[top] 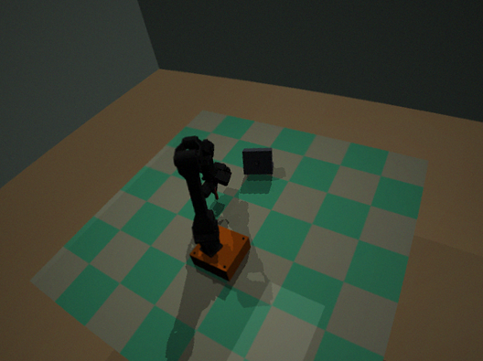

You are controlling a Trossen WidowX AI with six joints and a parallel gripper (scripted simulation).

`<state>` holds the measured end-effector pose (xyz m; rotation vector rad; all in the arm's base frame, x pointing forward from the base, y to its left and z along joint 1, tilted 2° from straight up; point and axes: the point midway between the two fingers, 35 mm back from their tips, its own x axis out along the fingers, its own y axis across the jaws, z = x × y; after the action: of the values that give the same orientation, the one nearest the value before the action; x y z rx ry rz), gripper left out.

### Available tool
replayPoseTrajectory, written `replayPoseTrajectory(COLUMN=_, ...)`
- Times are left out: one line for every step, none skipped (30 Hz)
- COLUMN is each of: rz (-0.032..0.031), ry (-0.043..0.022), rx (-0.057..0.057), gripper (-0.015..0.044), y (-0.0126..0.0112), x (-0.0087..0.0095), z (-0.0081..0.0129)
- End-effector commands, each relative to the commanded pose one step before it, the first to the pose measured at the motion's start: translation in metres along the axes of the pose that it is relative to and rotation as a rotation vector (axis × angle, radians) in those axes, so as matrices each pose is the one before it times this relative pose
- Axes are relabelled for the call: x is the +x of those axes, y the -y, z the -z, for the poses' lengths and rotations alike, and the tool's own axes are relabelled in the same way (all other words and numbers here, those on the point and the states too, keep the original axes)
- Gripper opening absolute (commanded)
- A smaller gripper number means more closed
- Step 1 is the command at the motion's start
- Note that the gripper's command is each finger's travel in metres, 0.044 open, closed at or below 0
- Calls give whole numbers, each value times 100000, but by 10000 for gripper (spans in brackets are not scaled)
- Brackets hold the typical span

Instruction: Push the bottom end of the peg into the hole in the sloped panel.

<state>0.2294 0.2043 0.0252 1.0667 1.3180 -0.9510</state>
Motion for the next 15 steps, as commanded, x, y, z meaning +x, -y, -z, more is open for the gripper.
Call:
replayPoseTrajectory(rz=-172, ry=-98, rx=-24, gripper=0, y=-62, x=-155, z=34)
replayPoseTrajectory(rz=0, ry=7, rx=-11, gripper=0, y=-20, x=-149, z=11)
replayPoseTrajectory(rz=0, ry=11, rx=-17, gripper=0, y=-28, x=-222, z=15)
replayPoseTrajectory(rz=1, ry=15, rx=-22, gripper=0, y=-32, x=-297, z=17)
replayPoseTrajectory(rz=2, ry=19, rx=-27, gripper=0, y=-31, x=-370, z=17)
replayPoseTrajectory(rz=3, ry=23, rx=-32, gripper=0, y=-25, x=-437, z=14)
replayPoseTrajectory(rz=5, ry=25, rx=-35, gripper=0, y=-15, x=-482, z=10)
replayPoseTrajectory(rz=6, ry=27, rx=-36, gripper=0, y=-4, x=-503, z=4)
replayPoseTrajectory(rz=7, ry=27, rx=-36, gripper=0, y=5, x=-511, z=0)
replayPoseTrajectory(rz=8, ry=28, rx=-37, gripper=0, y=13, x=-515, z=-4)
replayPoseTrajectory(rz=9, ry=28, rx=-37, gripper=0, y=18, x=-516, z=-6)
replayPoseTrajectory(rz=9, ry=28, rx=-37, gripper=0, y=21, x=-516, z=-7)
replayPoseTrajectory(rz=10, ry=28, rx=-37, gripper=0, y=25, x=-514, z=-8)
replayPoseTrajectory(rz=10, ry=28, rx=-36, gripper=0, y=28, x=-511, z=-8)
replayPoseTrajectory(rz=9, ry=24, rx=-31, gripper=0, y=29, x=-437, z=-8)
